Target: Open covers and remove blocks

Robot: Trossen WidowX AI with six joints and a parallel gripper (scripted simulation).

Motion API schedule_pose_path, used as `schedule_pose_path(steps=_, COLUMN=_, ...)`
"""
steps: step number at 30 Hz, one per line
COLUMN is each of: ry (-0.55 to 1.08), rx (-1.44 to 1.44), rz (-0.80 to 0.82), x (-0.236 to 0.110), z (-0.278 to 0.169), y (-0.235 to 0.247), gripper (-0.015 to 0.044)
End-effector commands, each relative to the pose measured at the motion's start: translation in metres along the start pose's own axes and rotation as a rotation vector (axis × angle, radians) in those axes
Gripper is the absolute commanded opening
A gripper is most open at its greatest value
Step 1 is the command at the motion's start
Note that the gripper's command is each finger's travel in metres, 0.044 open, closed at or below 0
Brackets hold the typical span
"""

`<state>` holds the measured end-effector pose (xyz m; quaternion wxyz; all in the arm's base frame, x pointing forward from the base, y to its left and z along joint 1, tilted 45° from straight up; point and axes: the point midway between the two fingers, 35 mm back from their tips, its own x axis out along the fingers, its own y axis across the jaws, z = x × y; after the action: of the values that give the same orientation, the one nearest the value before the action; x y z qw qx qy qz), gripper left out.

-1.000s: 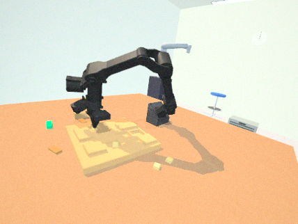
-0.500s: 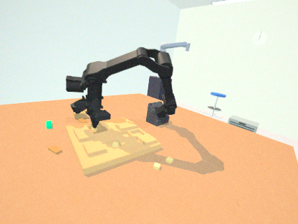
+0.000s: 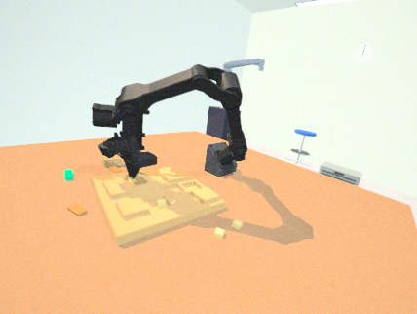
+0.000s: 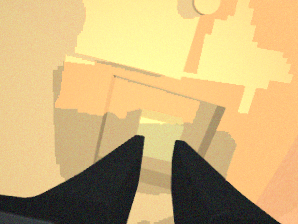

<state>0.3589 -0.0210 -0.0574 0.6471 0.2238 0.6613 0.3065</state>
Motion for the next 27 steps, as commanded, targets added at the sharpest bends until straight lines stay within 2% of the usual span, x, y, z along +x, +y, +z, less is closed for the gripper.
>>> schedule_pose_path(steps=1, ry=0.001, rx=-0.083, rz=-0.001, x=-0.004, z=0.0, y=0.0, gripper=0.0144)
schedule_pose_path(steps=27, ry=0.003, rx=-0.805, rz=-0.002, x=-0.031, z=0.001, y=-0.001, gripper=0.0144)
